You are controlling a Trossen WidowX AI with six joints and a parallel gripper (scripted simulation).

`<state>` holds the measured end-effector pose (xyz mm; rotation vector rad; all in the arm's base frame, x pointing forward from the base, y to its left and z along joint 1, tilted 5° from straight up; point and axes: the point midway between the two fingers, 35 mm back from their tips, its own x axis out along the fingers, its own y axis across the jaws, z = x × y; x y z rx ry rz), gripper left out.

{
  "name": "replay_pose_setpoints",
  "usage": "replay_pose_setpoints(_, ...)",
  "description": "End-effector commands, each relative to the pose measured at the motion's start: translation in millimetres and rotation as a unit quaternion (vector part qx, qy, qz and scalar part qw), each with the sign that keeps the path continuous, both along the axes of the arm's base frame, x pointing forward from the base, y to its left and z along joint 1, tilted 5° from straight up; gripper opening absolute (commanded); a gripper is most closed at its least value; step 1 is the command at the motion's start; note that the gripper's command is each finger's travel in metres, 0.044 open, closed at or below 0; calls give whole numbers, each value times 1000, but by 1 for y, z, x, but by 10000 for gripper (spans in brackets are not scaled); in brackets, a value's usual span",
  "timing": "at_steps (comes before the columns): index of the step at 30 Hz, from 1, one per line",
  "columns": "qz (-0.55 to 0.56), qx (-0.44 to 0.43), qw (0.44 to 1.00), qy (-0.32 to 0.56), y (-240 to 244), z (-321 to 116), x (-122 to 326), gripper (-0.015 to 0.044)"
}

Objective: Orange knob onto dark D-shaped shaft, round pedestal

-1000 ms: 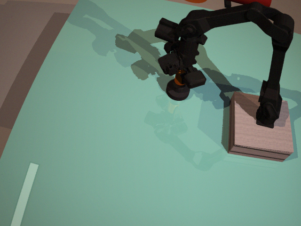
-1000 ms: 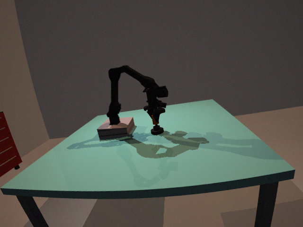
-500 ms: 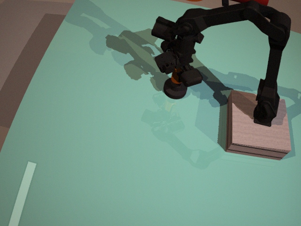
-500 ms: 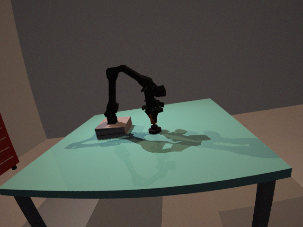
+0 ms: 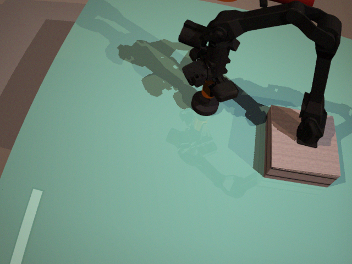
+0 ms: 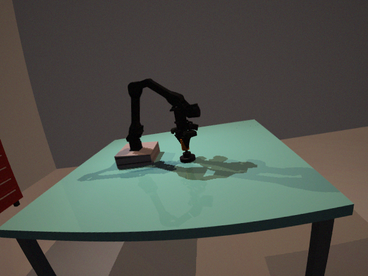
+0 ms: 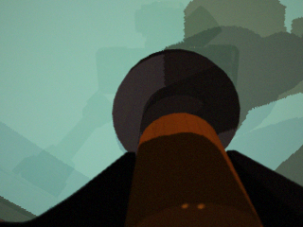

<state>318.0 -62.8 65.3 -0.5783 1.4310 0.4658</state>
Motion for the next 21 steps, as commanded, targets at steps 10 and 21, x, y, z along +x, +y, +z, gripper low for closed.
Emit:
replay_pose_setpoints(10, 106, -10, 994, 2, 0, 3, -1, 0)
replay_pose_setpoints(21, 106, -10, 994, 2, 0, 1, 4, 0)
